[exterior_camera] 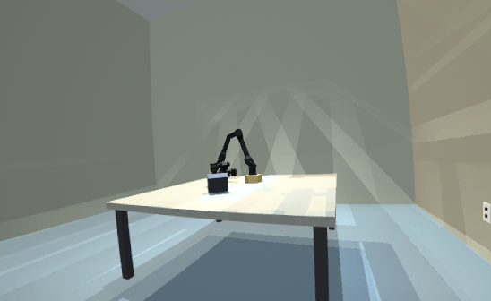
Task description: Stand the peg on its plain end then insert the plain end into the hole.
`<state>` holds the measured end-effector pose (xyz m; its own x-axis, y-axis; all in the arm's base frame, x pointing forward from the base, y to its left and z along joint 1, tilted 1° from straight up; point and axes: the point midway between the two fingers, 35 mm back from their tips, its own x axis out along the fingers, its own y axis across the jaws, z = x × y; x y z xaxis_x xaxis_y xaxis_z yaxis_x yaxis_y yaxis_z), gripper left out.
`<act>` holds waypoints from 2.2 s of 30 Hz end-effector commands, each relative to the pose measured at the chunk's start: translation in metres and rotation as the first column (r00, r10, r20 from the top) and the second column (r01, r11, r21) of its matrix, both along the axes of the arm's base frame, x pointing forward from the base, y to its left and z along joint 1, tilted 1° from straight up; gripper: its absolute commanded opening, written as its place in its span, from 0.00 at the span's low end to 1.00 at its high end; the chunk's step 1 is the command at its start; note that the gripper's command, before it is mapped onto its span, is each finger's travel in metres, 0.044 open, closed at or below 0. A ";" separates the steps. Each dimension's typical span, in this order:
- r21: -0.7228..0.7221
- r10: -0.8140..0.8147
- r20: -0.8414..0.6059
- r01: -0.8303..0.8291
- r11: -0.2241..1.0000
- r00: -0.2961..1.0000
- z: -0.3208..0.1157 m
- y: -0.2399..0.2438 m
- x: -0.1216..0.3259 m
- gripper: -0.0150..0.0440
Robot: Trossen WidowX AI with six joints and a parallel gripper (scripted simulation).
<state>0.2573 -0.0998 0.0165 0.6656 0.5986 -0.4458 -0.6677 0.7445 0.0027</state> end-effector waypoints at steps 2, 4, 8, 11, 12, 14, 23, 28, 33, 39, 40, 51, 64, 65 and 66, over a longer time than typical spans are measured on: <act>0.035 -0.004 0.038 0.002 0.999 0.999 0.000 -0.003 -0.002 0.34; 0.046 -0.004 0.051 0.002 0.999 0.999 0.000 -0.004 -0.003 0.34; 0.069 -0.006 0.076 0.001 0.998 0.997 0.000 -0.006 -0.005 0.34; 0.086 -0.007 0.096 -0.001 0.996 0.995 -0.001 -0.007 -0.007 0.34; 0.092 -0.008 0.102 -0.002 0.996 0.995 -0.001 -0.007 -0.007 0.34; 0.104 -0.009 0.115 -0.003 0.995 0.993 -0.001 -0.008 -0.008 0.34; 0.146 -0.015 0.162 -0.009 0.989 0.987 -0.002 -0.011 -0.012 0.34; 0.126 -0.012 0.140 -0.006 0.992 0.990 -0.001 -0.012 -0.012 0.34; 0.125 -0.012 0.139 -0.005 0.992 0.990 0.000 -0.014 -0.015 0.34; 0.131 -0.015 0.140 -0.004 0.991 0.990 -0.003 -0.013 -0.014 0.34; 0.132 -0.015 0.140 -0.004 0.991 0.990 -0.003 -0.013 -0.014 0.34; 0.130 -0.015 0.141 -0.004 0.992 0.990 -0.006 -0.014 -0.014 0.34; 0.130 -0.015 0.143 -0.003 0.991 0.990 -0.006 -0.015 -0.016 0.34; 0.130 -0.016 0.143 -0.003 0.991 0.990 -0.006 -0.015 -0.016 0.34; 0.130 -0.016 0.143 -0.003 0.991 0.990 -0.006 -0.015 -0.016 0.34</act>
<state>0.2424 -0.1144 0.0111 0.7214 0.6406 -0.2631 -0.6633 0.7484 0.0034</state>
